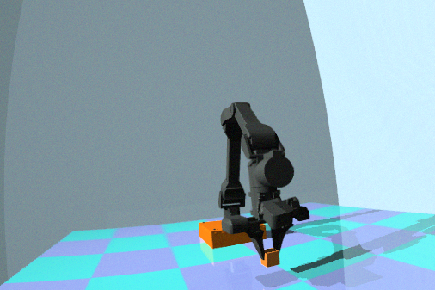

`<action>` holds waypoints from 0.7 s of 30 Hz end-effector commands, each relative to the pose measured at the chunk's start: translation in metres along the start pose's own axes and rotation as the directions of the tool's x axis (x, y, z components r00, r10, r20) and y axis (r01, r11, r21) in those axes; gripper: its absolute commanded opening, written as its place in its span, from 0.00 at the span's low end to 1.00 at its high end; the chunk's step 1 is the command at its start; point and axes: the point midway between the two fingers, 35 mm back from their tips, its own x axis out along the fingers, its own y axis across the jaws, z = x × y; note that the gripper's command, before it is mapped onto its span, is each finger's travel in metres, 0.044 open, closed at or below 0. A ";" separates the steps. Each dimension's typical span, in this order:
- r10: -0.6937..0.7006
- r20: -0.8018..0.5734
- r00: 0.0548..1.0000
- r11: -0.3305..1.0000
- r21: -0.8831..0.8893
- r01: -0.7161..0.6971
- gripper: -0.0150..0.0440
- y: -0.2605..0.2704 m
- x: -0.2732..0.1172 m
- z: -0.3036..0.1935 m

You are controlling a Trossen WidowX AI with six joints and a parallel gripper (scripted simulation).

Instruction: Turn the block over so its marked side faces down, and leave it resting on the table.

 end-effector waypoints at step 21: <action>0.000 0.324 0.946 1.000 0.007 -0.002 0.25 -0.001 0.010 -0.001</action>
